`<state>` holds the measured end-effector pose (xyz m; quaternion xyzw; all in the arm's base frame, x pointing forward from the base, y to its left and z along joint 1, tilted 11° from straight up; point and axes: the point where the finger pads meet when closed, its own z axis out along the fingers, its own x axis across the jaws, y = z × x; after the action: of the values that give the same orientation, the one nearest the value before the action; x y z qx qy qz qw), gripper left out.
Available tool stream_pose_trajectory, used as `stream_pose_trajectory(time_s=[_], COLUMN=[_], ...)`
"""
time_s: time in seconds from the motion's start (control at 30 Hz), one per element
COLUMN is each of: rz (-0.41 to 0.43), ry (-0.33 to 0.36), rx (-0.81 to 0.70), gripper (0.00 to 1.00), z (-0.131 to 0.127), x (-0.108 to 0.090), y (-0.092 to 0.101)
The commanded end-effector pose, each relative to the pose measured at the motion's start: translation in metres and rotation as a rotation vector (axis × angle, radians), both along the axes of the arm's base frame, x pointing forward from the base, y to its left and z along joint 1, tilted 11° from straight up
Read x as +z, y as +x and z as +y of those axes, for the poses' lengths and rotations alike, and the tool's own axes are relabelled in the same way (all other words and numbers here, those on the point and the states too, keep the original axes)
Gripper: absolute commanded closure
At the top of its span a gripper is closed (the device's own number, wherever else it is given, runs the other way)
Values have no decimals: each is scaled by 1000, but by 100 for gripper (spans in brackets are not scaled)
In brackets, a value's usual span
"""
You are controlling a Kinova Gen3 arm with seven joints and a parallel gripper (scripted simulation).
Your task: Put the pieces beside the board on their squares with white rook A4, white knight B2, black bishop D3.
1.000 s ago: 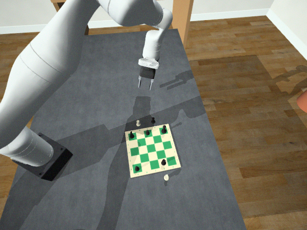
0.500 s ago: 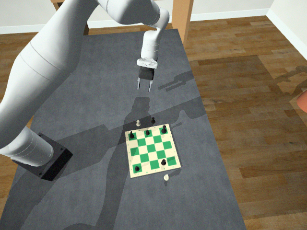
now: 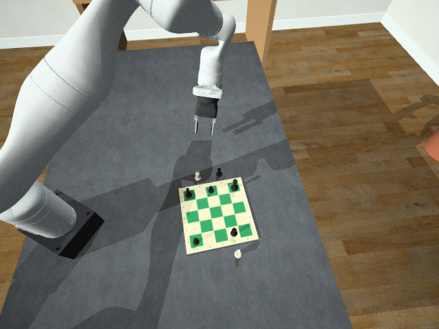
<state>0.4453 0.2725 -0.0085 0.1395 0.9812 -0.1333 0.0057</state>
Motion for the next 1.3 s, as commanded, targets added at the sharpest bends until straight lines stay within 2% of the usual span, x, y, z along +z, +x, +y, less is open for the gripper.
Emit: stream_pose_trajectory(time_s=[0.0,0.03,0.07,0.3,0.33,0.6,0.63,0.87,0.9,1.13,1.17,1.27], rz=[0,0,1,1,3,3,3,3,5,5,6,6], ry=[1,1,-51,-51,-102,-102,-151,-151,-198,-198,-243,-243], rx=[4,4,24,24,44,44,64,64,82,82,100,100], gripper=[0,0,0,0,0,0,0,0,0,0,0,0], z=[2,2,-6,-6,-14,-14,-21,-21,-28,-28,-35,-35], x=[0,0,-3,-3,-6,-6,-8,-8,-11,-11,-14,-14], y=[-1,-1,-6,-6,-11,-11,-15,-15,-20,-20,-24,-24])
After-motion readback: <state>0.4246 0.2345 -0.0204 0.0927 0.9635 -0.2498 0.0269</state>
